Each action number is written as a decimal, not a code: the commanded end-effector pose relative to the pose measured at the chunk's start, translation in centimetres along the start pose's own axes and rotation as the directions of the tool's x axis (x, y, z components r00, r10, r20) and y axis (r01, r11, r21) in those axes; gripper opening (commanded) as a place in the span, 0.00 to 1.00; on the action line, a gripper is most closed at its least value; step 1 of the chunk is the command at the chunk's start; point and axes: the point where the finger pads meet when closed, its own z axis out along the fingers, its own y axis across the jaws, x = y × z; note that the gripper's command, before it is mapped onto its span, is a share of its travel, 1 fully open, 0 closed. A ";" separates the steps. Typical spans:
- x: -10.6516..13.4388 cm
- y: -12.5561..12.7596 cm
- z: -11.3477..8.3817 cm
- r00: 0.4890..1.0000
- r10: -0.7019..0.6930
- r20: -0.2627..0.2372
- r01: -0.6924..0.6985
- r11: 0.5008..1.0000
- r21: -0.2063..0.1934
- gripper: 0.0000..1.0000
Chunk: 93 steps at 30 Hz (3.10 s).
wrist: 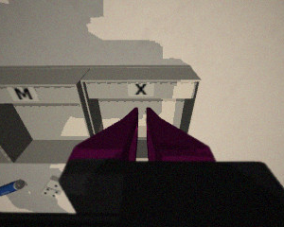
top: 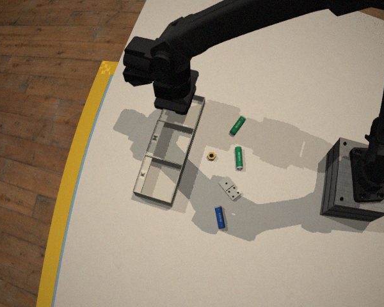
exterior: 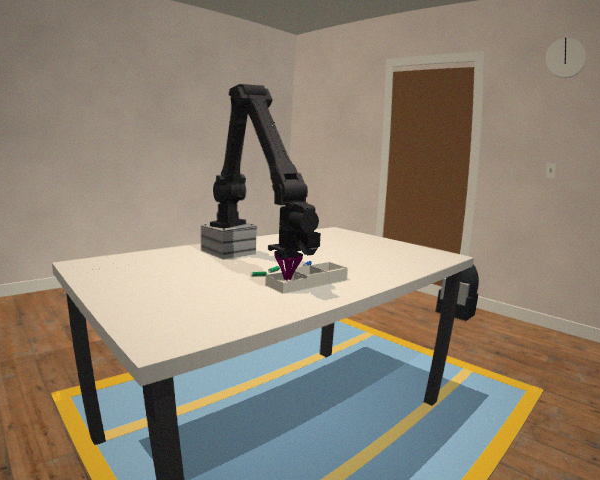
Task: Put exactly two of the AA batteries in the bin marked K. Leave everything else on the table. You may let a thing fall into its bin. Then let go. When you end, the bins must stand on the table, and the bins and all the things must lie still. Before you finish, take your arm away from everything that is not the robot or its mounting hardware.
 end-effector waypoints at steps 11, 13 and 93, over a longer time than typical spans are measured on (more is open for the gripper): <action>-1.9 -0.5 -3.6 0.999 0.002 0.045 -0.002 1.000 0.005 0.08; -1.3 -0.3 -2.1 1.000 0.001 0.010 -0.001 1.000 0.001 0.08; -1.9 8.1 -0.7 0.999 0.004 0.050 -0.004 1.000 -0.005 0.08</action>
